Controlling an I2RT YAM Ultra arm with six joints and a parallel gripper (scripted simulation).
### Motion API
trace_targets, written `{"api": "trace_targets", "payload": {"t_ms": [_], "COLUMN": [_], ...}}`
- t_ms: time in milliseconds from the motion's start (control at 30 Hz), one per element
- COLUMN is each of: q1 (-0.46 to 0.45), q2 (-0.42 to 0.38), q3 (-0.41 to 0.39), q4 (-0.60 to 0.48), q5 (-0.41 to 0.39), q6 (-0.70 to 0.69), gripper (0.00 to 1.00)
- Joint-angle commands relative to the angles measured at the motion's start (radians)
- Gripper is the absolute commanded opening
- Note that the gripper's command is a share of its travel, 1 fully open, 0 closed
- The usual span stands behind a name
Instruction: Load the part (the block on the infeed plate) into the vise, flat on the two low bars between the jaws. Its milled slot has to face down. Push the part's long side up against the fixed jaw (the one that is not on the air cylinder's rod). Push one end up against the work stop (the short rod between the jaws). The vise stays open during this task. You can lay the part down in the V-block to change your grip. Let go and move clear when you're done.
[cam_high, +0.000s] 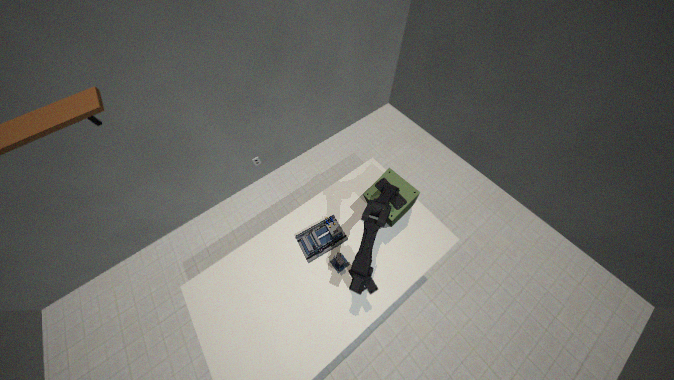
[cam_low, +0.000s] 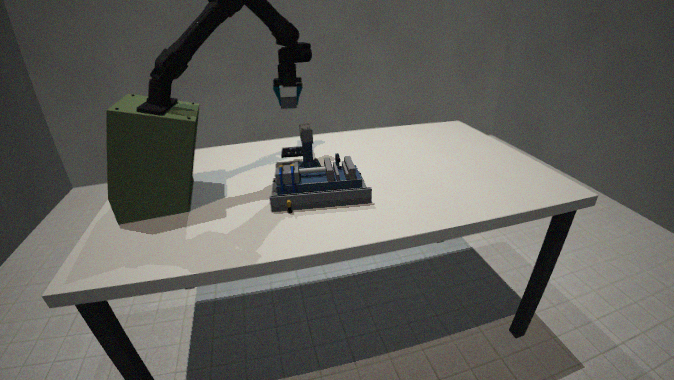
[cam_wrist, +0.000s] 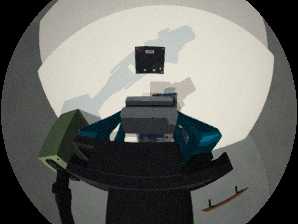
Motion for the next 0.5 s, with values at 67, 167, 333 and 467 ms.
{"api": "trace_targets", "payload": {"t_ms": [67, 167, 333, 467], "q1": [-0.030, -0.050, -0.087, -0.100], "q2": [-0.068, -0.075, -0.086, -0.096], "q3": [-0.017, -0.016, -0.031, -0.013], "q4": [0.018, 0.022, 0.028, 0.033], "q5": [-0.022, -0.027, -0.036, -0.041], "q6": [-0.051, -0.078, -0.126, -0.148], "gripper": [0.00, 0.00, 0.00, 0.00]}}
